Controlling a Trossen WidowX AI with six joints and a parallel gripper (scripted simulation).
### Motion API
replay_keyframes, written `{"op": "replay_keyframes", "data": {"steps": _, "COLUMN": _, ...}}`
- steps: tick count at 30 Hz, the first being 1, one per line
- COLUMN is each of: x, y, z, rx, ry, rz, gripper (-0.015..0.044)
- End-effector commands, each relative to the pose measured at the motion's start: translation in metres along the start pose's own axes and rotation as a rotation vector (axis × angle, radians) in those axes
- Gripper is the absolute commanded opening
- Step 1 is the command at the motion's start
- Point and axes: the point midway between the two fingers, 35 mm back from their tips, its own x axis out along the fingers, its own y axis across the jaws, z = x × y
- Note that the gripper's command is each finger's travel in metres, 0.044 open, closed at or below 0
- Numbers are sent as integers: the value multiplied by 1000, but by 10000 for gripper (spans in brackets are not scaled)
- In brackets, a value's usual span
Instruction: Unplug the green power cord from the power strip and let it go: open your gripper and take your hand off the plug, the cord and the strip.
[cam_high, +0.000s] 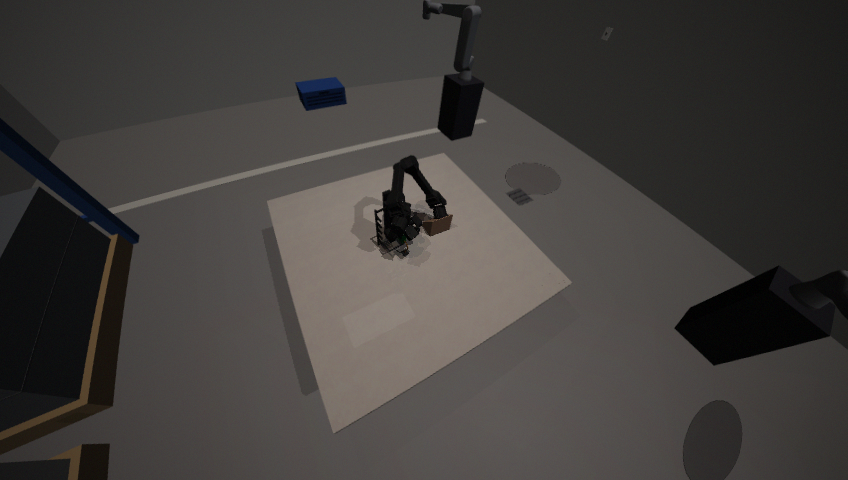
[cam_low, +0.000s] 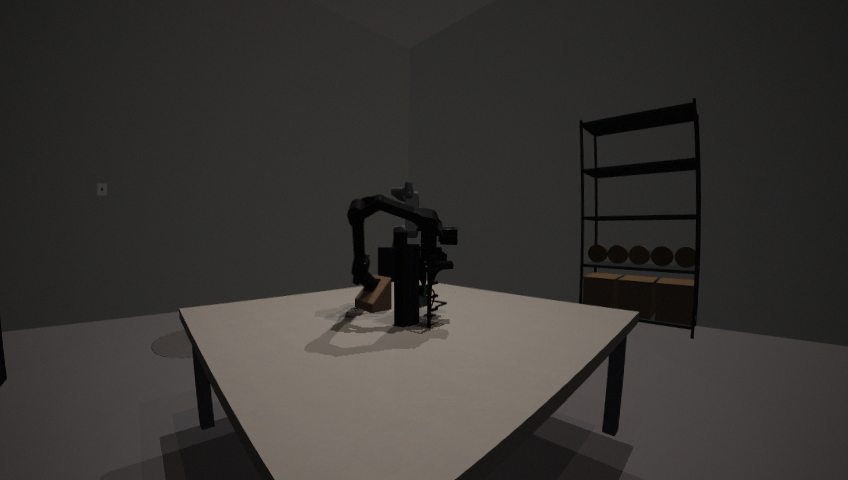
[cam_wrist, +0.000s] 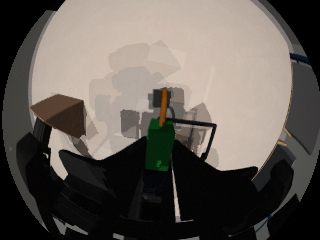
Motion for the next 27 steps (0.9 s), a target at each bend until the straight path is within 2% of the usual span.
{"op": "replay_keyframes", "data": {"steps": 1, "x": -10, "y": 2, "z": 33, "rx": -25, "ry": -53, "rz": -11, "gripper": 0}}
{"op": "replay_keyframes", "data": {"steps": 2, "x": -10, "y": 2, "z": 35, "rx": -25, "ry": -53, "rz": -11, "gripper": 0}}
{"op": "replay_keyframes", "data": {"steps": 6, "x": -5, "y": 0, "z": 19, "rx": -25, "ry": -47, "rz": -9, "gripper": 105}}
{"op": "replay_keyframes", "data": {"steps": 15, "x": -5, "y": 0, "z": 19, "rx": -25, "ry": -47, "rz": -9, "gripper": 341}}
{"op": "replay_keyframes", "data": {"steps": 19, "x": -11, "y": -1, "z": 43, "rx": -25, "ry": -51, "rz": -10, "gripper": 440}}
{"op": "replay_keyframes", "data": {"steps": 23, "x": -20, "y": 2, "z": 77, "rx": -25, "ry": -52, "rz": -10, "gripper": 440}}
{"op": "replay_keyframes", "data": {"steps": 27, "x": -20, "y": 2, "z": 79, "rx": -25, "ry": -52, "rz": -10, "gripper": 440}}
